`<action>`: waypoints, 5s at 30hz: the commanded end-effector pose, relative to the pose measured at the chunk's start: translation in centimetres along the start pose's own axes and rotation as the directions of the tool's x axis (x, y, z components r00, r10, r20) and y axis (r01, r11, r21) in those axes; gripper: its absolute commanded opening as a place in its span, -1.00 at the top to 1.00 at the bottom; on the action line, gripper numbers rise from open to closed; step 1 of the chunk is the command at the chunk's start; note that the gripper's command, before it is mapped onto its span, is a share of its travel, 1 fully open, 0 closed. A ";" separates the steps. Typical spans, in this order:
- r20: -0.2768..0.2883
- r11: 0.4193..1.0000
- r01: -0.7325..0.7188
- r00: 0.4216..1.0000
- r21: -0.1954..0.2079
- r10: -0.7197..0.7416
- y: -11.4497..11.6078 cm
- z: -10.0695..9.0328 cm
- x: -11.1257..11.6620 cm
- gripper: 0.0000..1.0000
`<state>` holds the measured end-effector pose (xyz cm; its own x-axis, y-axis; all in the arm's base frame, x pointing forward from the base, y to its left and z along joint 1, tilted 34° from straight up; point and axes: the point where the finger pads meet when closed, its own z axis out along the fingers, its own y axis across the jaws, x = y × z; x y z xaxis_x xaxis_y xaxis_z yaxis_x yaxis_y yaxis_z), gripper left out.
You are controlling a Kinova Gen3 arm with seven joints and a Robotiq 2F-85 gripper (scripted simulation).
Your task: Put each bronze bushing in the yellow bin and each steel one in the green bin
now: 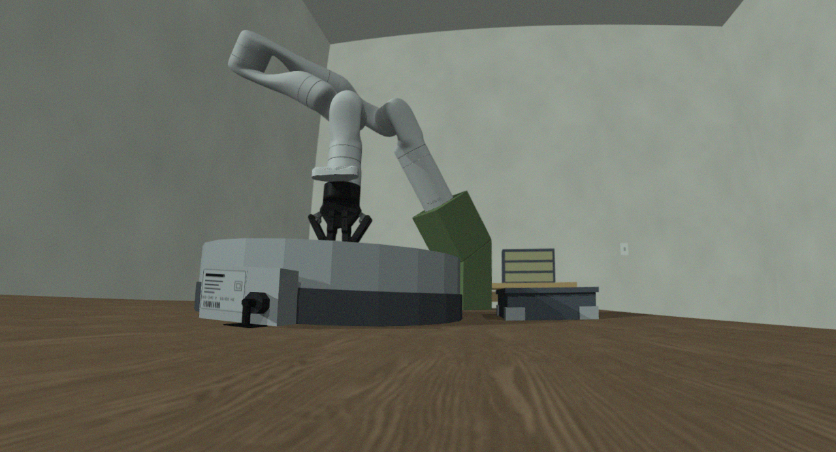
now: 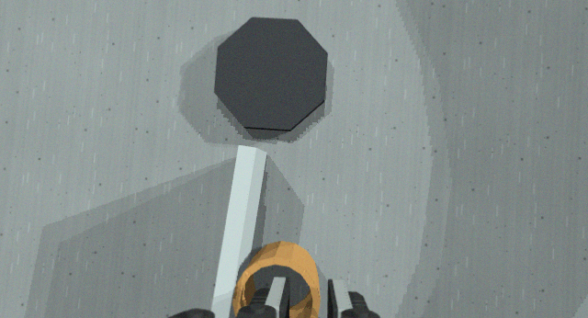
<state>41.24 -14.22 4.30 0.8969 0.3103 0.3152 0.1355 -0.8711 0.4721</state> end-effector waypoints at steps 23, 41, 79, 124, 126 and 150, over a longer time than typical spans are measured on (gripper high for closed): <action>0.003 1.000 -0.001 1.000 0.003 0.001 -0.1 1.9 -0.1 0.64; 0.003 1.000 -0.001 1.000 0.003 0.001 -0.1 2.3 -0.1 1.00; 0.003 1.000 -0.003 1.000 -0.003 0.003 0.2 2.3 -0.1 1.00; 0.003 1.000 -0.001 1.000 0.003 0.001 0.2 1.4 -0.1 1.00; 0.003 1.000 -0.001 1.000 0.003 0.001 0.2 1.4 -0.1 1.00; 0.003 1.000 -0.001 1.000 0.003 0.001 0.2 0.6 -0.1 1.00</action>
<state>41.42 -14.67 3.74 0.8990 0.3071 0.3122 0.1352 -0.8728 0.4690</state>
